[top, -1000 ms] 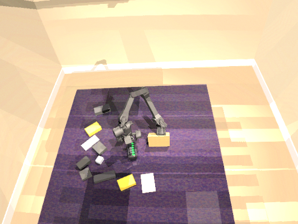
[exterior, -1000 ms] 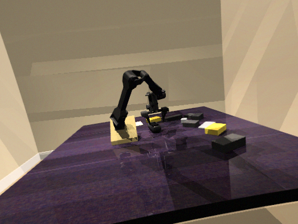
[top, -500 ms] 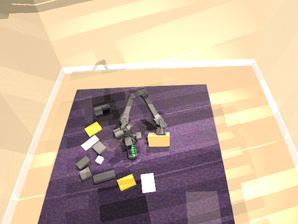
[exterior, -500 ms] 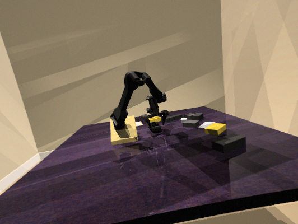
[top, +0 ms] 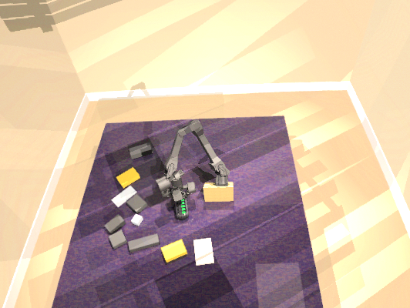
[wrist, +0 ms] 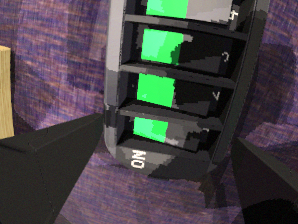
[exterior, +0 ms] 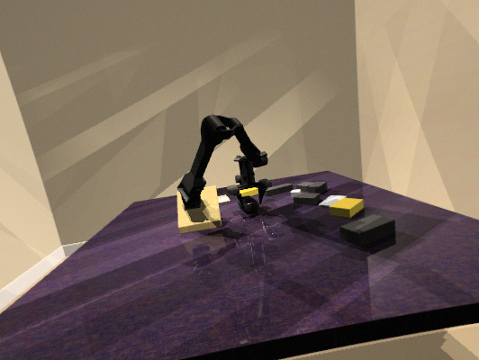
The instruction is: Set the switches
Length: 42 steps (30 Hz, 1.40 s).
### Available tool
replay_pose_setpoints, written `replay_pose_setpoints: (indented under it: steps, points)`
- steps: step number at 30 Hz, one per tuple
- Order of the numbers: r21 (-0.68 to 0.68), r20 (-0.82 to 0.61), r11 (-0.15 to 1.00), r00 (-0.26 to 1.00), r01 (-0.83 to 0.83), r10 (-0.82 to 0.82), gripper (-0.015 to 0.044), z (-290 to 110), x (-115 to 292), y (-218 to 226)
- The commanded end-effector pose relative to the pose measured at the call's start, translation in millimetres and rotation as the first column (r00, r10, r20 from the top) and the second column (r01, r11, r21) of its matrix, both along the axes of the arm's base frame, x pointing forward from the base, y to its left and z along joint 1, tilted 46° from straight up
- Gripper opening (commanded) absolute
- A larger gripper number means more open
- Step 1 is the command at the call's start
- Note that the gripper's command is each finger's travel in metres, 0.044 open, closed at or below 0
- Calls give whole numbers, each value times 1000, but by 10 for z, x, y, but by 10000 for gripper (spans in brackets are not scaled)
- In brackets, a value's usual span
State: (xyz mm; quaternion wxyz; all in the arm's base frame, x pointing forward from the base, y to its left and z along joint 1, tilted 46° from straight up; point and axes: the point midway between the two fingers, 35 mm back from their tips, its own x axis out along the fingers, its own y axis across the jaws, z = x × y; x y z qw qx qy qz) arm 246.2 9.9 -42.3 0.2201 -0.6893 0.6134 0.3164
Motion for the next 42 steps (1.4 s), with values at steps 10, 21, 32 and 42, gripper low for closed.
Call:
replay_pose_setpoints:
  steps: [10, 21, 32, 42]
  points:
    - [-6, -8, 1000, 1000, -4, 3, 228, -13, -10, -13]
    - [-6, -8, 1000, 1000, -4, 3, 0, -31, 74, 12]
    - [-5, -7, 1000, 1000, -4, 3, 0, -46, 152, 37]
    - [-5, -7, 1000, 1000, -4, 3, 0, -50, 200, 58]
